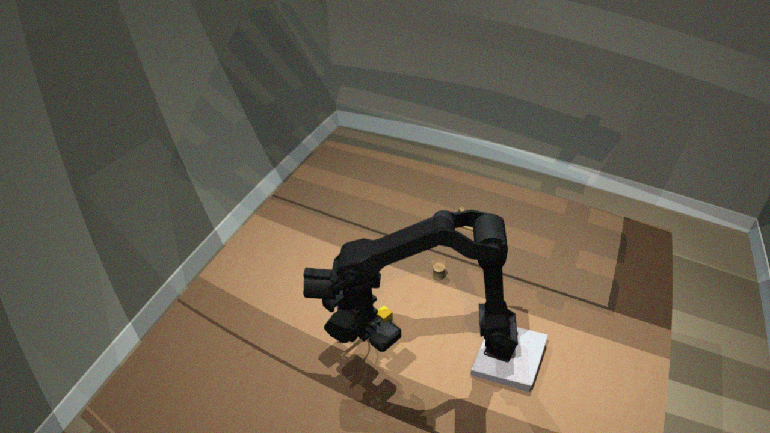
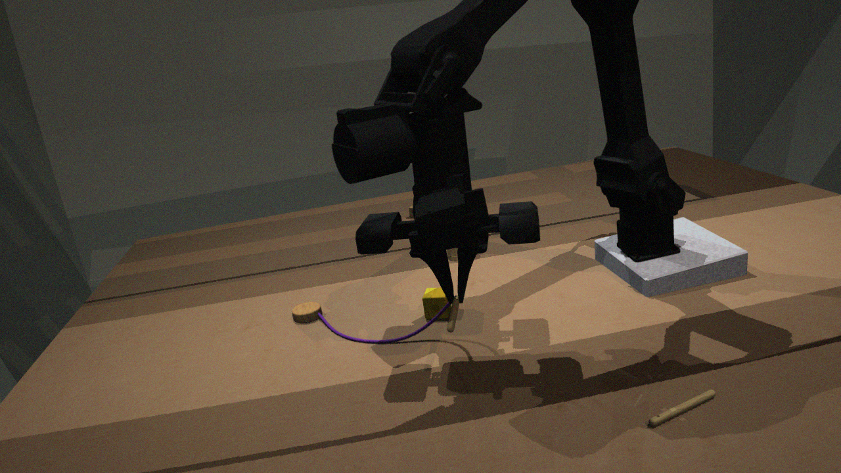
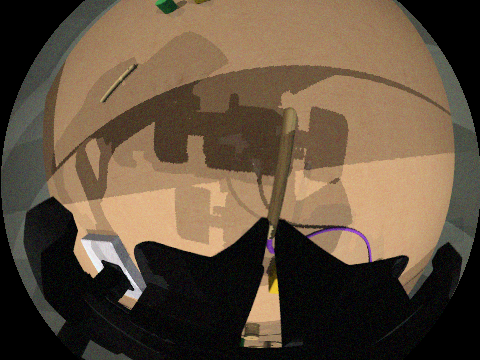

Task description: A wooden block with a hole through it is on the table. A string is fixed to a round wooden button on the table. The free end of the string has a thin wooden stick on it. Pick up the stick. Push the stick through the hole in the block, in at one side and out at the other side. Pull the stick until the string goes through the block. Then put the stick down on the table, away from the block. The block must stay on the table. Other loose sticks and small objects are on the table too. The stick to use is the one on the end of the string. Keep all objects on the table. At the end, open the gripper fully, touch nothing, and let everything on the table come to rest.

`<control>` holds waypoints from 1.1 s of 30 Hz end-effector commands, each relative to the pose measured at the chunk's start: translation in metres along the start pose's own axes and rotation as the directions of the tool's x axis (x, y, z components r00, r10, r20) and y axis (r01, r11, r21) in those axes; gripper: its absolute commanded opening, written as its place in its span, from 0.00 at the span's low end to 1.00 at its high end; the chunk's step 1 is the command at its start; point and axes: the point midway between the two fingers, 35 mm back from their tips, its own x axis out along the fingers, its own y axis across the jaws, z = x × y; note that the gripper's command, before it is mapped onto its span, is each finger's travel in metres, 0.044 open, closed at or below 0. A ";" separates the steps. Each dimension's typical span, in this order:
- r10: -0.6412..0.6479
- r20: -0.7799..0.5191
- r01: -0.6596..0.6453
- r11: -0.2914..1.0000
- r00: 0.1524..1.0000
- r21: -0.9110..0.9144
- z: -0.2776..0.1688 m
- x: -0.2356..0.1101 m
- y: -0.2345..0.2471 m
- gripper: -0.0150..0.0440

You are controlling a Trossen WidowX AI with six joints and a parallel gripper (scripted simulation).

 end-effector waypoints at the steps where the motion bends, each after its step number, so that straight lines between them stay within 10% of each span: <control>1: 0.006 -0.001 -0.006 0.987 1.000 0.162 0.001 0.000 -0.005 0.25; 33: 0.002 0.001 -0.002 0.249 1.000 0.969 0.011 0.000 -0.038 0.25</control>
